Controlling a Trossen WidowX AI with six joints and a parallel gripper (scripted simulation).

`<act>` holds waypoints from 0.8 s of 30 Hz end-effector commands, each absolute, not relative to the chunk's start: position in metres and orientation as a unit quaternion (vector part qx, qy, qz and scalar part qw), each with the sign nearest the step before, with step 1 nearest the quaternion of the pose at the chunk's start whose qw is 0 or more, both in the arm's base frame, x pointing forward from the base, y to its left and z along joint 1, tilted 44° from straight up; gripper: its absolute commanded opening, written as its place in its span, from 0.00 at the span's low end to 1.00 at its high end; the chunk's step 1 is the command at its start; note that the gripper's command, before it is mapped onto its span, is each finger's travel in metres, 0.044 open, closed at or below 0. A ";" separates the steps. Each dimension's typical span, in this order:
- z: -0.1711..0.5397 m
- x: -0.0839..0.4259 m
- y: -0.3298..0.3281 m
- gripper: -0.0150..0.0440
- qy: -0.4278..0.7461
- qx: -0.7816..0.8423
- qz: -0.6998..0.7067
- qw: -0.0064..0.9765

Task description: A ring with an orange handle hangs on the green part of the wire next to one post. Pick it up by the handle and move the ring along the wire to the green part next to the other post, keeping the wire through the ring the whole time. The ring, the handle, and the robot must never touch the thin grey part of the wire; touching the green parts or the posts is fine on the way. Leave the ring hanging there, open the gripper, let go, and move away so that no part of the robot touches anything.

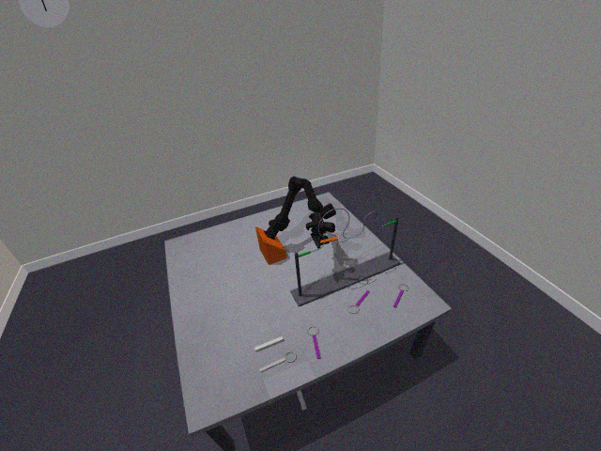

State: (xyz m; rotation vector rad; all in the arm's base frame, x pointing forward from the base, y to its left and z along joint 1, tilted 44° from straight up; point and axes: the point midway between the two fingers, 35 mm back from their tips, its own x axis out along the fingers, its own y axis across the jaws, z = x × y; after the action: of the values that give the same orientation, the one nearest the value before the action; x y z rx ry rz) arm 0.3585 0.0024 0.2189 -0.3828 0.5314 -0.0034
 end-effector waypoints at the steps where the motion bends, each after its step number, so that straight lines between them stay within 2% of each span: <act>1: 0.230 0.358 -0.010 0.00 0.257 -0.231 -0.015 0.938; 24: 0.284 0.357 -0.064 0.00 0.249 -0.464 -0.080 0.847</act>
State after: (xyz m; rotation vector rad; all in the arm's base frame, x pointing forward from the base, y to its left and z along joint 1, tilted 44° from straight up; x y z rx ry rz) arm 0.3571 -0.0596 0.2734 -0.9301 0.5348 -0.1476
